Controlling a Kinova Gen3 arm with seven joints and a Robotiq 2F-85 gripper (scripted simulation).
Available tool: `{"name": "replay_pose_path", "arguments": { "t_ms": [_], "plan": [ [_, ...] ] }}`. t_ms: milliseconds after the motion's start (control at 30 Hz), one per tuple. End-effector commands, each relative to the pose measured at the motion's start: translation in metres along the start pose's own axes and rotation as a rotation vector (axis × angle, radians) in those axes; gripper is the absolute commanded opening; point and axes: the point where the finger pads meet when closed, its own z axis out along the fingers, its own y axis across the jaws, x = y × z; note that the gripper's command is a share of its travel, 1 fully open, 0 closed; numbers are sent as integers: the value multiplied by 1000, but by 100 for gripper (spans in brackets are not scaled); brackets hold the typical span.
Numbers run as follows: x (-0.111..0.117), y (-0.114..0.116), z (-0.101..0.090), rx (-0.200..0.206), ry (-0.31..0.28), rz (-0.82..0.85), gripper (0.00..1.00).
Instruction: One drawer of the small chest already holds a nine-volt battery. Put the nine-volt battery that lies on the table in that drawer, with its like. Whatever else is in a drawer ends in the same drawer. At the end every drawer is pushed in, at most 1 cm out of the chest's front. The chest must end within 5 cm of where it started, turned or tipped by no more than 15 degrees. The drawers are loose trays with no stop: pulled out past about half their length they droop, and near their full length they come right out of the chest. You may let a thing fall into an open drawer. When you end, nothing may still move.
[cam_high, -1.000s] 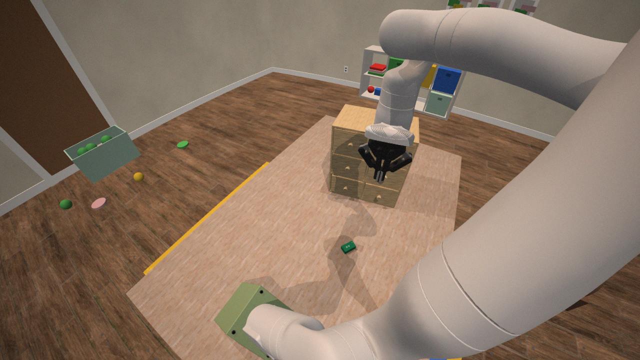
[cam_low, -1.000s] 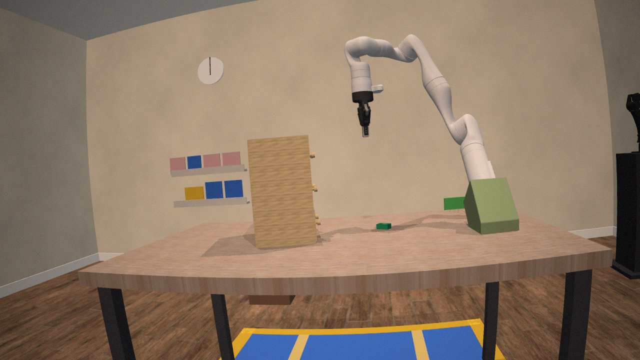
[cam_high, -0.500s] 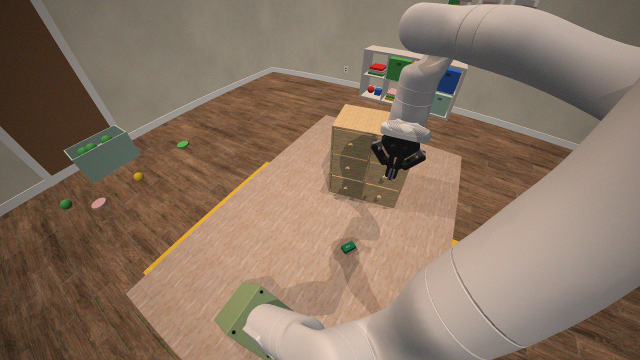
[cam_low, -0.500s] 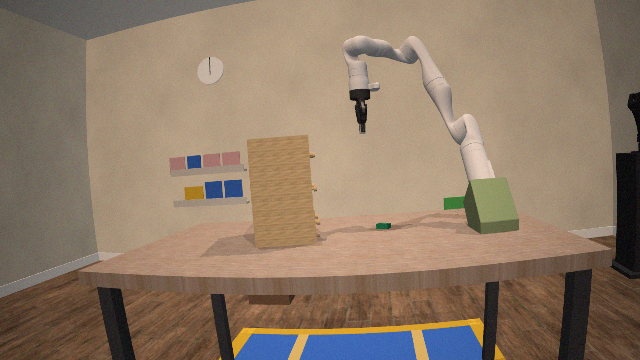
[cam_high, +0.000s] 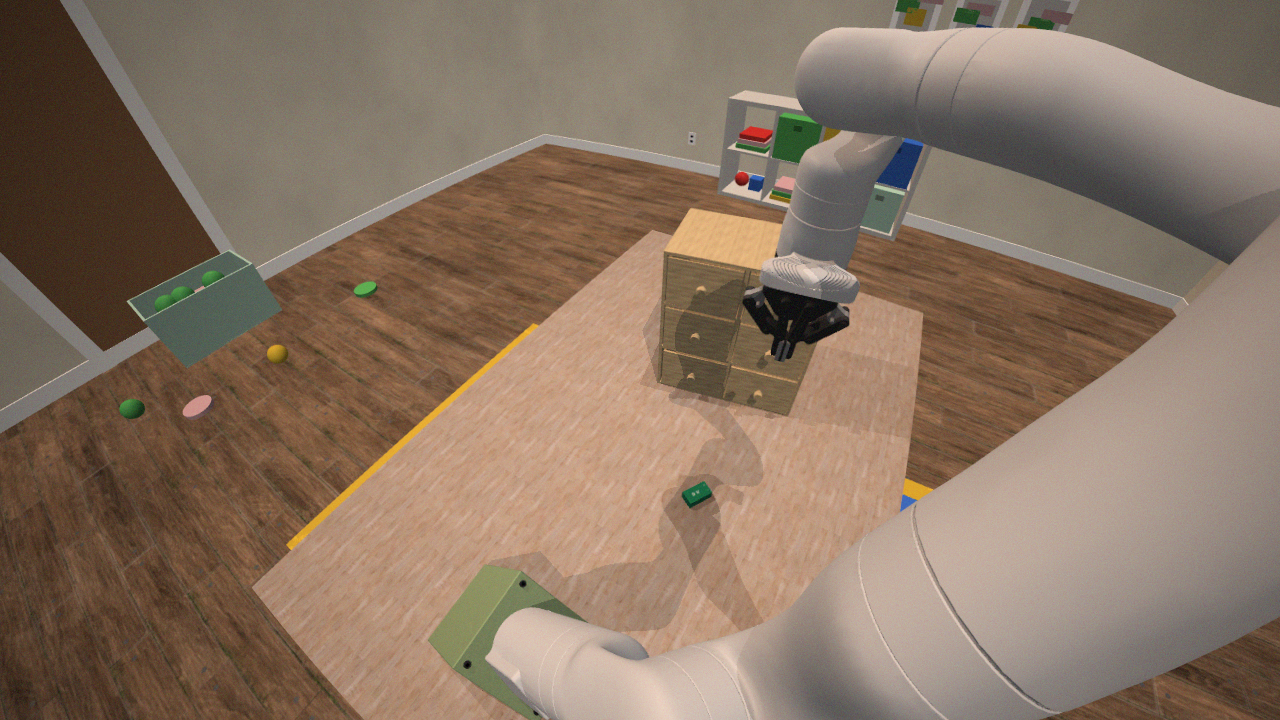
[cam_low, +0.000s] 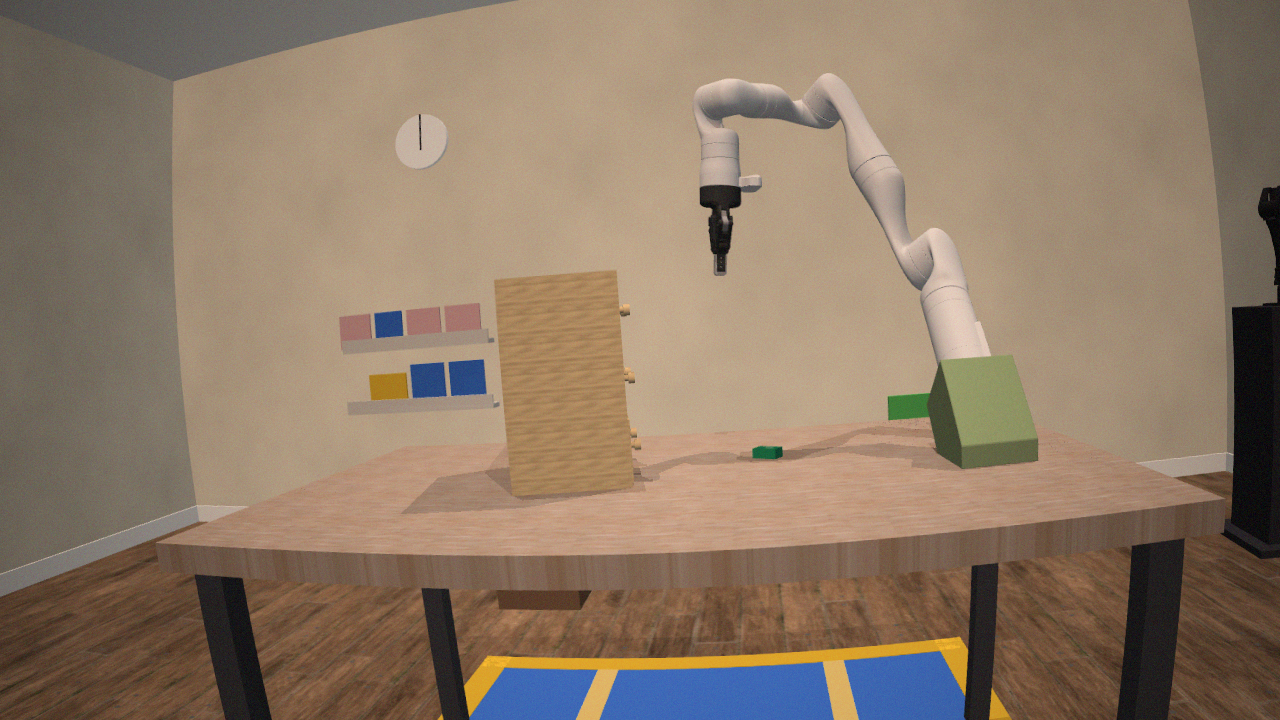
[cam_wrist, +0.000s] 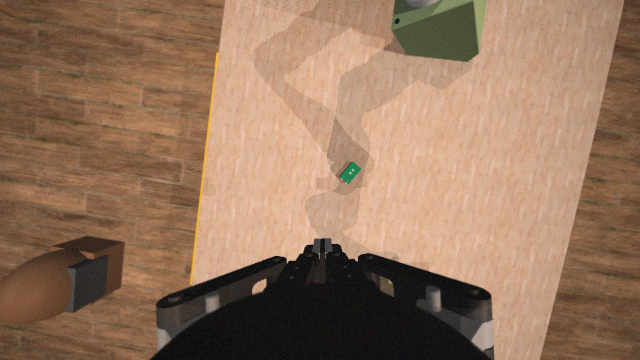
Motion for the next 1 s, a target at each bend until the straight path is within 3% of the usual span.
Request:
{"name": "replay_pose_path", "arguments": {
  "t_ms": [0,167,233,733,800,967],
  "plan": [
    [-3,-1,5,0,-49,11,0],
    [-11,-1,17,-1,-138,10,0],
    [-11,-1,17,-1,-138,10,0],
    [-40,1,60,-5,-463,7,0],
    [-40,1,60,-5,-463,7,0],
    [-46,0,72,0,-528,7,0]
  ]
}}
